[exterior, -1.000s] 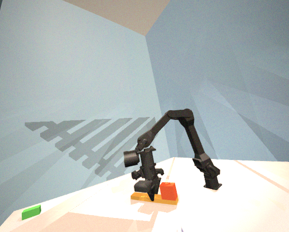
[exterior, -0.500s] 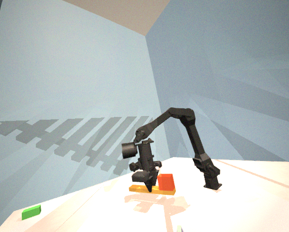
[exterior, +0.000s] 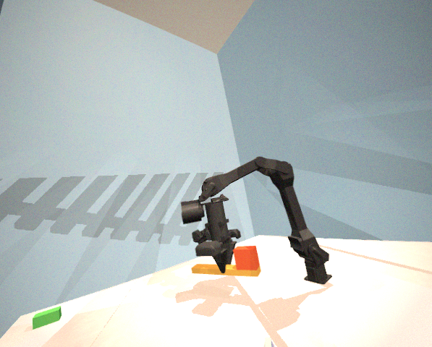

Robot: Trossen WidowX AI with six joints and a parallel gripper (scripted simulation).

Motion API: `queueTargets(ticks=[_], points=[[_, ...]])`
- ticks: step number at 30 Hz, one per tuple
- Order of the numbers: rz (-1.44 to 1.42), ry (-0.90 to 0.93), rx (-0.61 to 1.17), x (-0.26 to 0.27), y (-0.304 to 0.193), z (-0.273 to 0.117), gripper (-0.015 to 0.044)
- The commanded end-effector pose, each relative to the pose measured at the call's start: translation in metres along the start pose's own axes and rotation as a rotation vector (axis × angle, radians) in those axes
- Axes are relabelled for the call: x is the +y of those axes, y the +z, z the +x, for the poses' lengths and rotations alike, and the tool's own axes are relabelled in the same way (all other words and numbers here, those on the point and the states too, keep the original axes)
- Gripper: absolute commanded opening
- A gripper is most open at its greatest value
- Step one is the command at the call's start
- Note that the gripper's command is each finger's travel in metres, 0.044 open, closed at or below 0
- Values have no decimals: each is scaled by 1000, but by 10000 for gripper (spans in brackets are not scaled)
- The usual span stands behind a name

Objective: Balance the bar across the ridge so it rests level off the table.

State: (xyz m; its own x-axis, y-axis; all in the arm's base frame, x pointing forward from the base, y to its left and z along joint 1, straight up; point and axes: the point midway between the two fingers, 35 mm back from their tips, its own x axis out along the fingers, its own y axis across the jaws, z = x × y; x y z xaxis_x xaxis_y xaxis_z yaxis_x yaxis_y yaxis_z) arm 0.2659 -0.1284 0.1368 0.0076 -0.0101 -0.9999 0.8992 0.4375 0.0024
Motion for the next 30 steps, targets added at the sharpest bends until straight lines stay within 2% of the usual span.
queueTargets(ticks=[1, 30], points=[[-4, 15, -10, 0, -1, -15, 0], [-112, 22, -7, 80, -36, -21, 0]])
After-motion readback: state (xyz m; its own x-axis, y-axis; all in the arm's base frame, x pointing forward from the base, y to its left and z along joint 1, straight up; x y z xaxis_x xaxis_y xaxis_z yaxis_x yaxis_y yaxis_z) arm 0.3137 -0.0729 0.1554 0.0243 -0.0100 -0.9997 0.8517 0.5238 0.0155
